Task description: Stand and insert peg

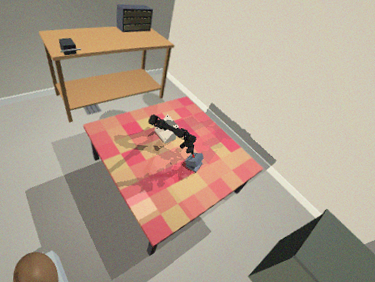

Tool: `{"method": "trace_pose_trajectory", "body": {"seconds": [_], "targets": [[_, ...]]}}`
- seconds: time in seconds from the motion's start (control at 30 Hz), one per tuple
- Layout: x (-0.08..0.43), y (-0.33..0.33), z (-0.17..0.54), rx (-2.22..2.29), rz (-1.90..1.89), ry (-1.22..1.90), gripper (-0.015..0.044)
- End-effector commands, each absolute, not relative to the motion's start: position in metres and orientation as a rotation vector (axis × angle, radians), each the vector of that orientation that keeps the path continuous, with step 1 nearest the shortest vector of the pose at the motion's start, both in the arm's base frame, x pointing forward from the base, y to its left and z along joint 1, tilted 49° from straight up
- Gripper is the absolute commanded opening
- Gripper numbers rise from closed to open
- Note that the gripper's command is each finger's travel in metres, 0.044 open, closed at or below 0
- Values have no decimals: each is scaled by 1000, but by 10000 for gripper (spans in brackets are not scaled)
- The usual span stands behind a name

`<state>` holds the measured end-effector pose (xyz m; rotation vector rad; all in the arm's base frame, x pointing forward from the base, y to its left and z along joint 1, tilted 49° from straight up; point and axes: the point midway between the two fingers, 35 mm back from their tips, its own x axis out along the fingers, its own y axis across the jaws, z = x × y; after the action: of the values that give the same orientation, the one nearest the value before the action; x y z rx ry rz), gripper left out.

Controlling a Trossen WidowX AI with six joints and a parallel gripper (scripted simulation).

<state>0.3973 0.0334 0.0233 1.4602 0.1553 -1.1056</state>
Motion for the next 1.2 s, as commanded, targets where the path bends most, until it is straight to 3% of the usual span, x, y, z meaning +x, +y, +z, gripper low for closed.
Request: {"method": "trace_pose_trajectory", "body": {"seconds": [0.0, 1.03, 1.17], "targets": [[399, 33, 20, 1457, -1104, 163, 0], [404, 26, 14, 1458, -1108, 156, 0], [404, 26, 14, 1458, -1108, 156, 105]]}}
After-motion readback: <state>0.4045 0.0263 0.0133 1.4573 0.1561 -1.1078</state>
